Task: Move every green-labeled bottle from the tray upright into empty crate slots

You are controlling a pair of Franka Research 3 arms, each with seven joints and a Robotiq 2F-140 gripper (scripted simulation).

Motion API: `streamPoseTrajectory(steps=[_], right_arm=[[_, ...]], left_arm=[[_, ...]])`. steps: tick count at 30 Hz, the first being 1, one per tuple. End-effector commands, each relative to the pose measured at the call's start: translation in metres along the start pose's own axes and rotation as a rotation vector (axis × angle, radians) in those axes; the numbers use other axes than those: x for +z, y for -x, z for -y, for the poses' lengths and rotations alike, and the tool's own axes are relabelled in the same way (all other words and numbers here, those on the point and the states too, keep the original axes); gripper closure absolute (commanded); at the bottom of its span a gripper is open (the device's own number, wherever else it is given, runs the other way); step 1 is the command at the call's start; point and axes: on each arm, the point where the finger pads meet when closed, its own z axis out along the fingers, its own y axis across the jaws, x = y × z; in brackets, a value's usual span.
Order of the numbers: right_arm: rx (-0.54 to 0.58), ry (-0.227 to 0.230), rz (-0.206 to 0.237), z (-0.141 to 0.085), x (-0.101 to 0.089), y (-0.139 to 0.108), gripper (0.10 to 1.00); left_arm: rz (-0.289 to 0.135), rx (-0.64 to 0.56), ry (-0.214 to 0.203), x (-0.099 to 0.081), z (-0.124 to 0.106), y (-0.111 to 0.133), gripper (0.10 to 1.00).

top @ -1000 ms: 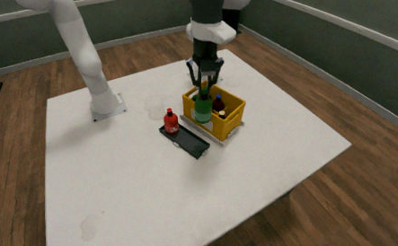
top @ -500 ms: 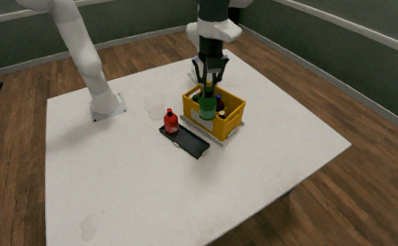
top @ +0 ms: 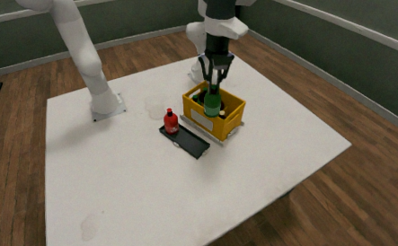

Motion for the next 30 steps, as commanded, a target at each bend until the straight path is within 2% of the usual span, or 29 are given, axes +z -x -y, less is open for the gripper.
streamPoseTrajectory(steps=[1,30], right_arm=[[-0.004,-0.004,0.0,0.001,0.0,-0.001,0.098],[-0.004,-0.004,0.0,0.001,0.0,-0.001,0.098]], left_arm=[[-0.021,0.018,0.006,-0.007,0.007,0.0,0.999],[-0.021,0.018,0.006,-0.006,0.058,0.036,0.999]])
